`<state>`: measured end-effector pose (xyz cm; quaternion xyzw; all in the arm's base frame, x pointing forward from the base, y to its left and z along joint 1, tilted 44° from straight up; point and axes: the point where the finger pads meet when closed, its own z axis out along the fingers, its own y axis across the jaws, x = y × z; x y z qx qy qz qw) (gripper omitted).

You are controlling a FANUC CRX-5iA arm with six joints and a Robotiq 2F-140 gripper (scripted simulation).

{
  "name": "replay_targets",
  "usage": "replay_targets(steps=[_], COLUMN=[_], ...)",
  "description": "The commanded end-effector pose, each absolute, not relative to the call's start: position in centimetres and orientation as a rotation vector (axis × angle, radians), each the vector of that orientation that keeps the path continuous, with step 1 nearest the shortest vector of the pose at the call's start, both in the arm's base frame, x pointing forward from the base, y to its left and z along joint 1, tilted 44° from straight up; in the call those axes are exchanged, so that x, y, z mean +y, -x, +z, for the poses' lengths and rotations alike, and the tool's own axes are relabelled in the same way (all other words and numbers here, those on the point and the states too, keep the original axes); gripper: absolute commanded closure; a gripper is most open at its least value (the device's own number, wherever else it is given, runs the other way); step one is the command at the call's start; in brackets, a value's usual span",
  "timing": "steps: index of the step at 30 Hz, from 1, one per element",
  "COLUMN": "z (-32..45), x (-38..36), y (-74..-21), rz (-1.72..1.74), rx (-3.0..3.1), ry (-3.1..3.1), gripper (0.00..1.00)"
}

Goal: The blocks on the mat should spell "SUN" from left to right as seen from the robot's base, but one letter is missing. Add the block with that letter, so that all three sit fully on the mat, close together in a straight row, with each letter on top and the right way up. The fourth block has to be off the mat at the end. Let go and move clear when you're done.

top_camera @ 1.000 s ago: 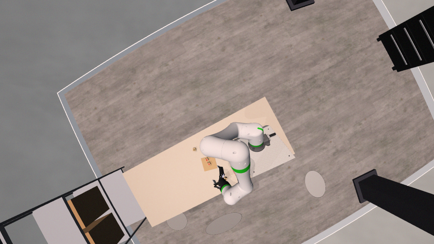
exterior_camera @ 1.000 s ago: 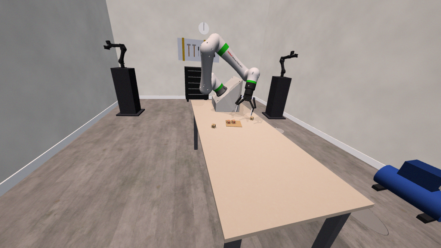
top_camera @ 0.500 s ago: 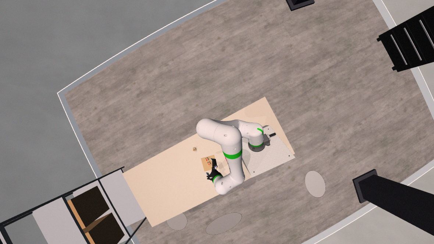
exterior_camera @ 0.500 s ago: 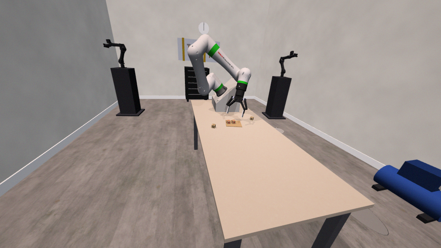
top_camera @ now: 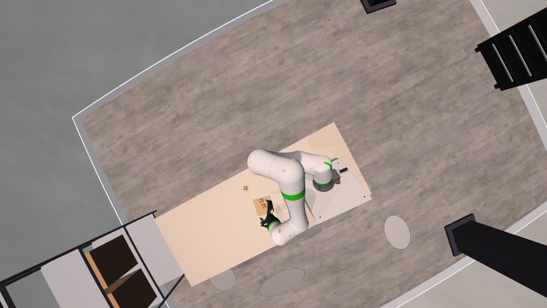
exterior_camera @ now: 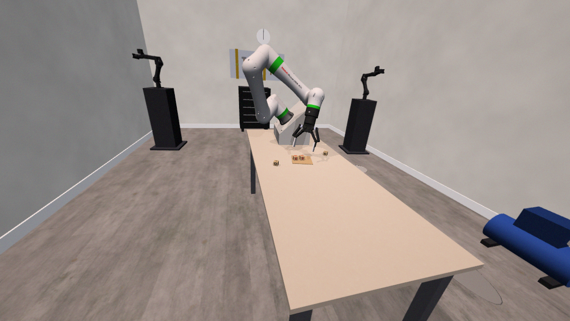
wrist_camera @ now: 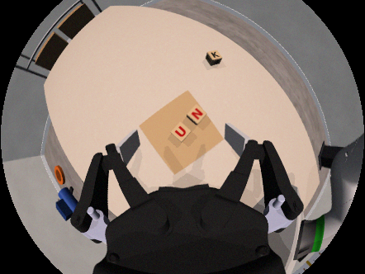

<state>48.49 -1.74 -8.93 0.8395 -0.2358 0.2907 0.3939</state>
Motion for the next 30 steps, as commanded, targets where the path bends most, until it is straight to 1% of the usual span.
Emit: replay_targets(steps=[1, 30], z=[-8.93, -8.68], x=[-1.71, -1.96], y=[-48.5, -48.54], rz=[0.738, 0.738], rx=[-0.598, -0.598], ry=[-2.13, -2.13], gripper=[0.0, 0.0])
